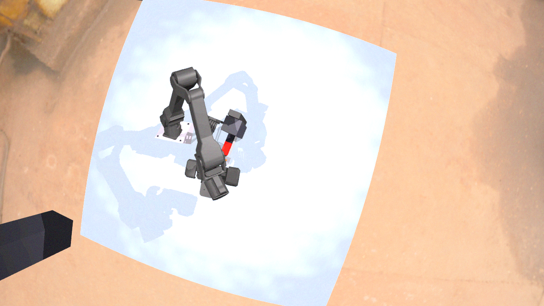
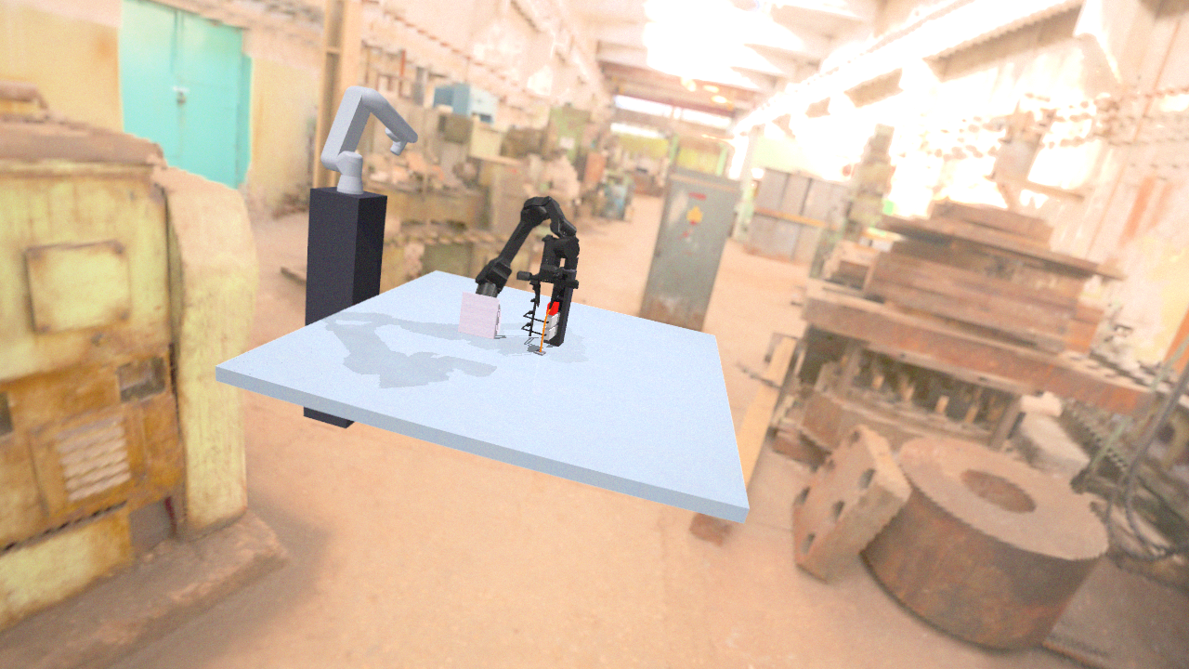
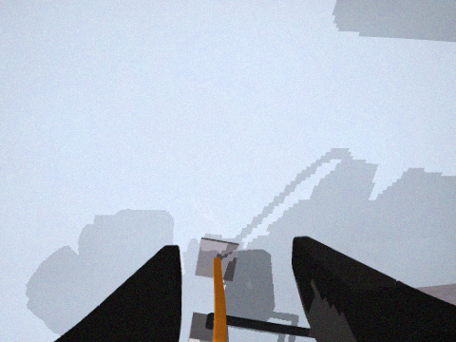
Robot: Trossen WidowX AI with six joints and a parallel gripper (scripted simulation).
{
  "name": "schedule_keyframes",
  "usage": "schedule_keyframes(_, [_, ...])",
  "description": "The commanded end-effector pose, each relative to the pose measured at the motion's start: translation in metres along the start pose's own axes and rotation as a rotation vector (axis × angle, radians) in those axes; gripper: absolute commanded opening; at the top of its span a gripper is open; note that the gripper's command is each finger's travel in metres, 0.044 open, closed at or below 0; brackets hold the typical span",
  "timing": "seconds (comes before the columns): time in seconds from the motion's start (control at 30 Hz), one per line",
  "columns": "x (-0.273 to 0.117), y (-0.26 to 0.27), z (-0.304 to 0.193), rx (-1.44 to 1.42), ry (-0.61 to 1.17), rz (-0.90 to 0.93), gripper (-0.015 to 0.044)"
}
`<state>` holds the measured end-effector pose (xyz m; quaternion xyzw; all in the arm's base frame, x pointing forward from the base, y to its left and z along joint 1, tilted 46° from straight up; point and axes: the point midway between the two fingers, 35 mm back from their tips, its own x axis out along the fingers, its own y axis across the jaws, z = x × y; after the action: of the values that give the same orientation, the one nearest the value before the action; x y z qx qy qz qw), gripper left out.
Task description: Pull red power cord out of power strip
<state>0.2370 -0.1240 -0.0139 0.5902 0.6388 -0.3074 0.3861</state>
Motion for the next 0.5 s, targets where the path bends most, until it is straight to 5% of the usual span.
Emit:
schedule_keyframes(0.0, [-0.0035, 0.0087, -0.0509, 0.221, 0.233, -0.068, 0.016])
schedule_keyframes(0.47, [-0.0036, 0.0087, -0.0511, 0.221, 0.233, -0.068, 0.016])
